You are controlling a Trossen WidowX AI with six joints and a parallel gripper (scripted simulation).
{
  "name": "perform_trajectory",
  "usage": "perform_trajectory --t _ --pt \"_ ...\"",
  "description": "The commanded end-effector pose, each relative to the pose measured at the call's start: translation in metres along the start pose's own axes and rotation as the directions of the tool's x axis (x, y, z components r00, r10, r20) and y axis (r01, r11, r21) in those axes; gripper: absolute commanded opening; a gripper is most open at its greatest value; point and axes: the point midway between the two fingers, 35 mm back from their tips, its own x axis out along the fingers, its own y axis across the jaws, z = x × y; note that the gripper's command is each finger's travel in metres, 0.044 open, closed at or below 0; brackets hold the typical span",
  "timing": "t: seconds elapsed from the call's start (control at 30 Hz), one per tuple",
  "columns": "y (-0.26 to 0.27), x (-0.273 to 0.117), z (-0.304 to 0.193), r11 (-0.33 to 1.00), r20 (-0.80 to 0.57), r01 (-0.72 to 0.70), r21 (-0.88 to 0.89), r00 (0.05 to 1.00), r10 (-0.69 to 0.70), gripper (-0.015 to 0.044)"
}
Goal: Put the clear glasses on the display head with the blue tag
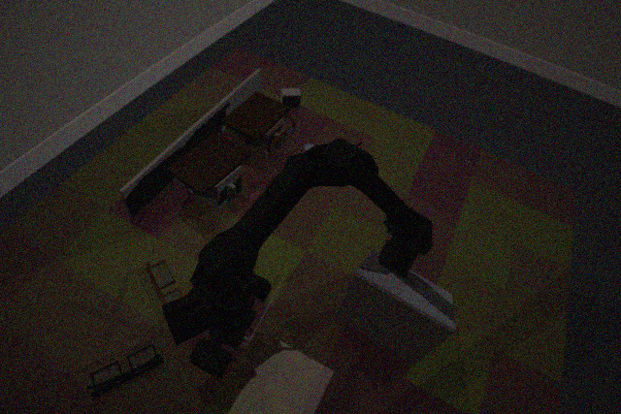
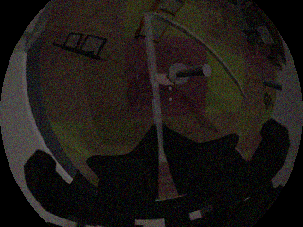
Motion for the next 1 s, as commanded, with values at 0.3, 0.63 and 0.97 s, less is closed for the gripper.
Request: perform_trajectory --t 0.3,0.63,0.97 --pt "0.003 0.012 -0.009 1.0 -0.003 0.011 -0.009 1.0 -0.011 0.0" --pt "0.006 0.012 -0.013 1.0 -0.003 0.011 -0.009 1.0 -0.011 0.0" --pt "0.011 0.012 -0.021 1.0 -0.003 0.01 -0.009 1.0 -0.01 0.0"
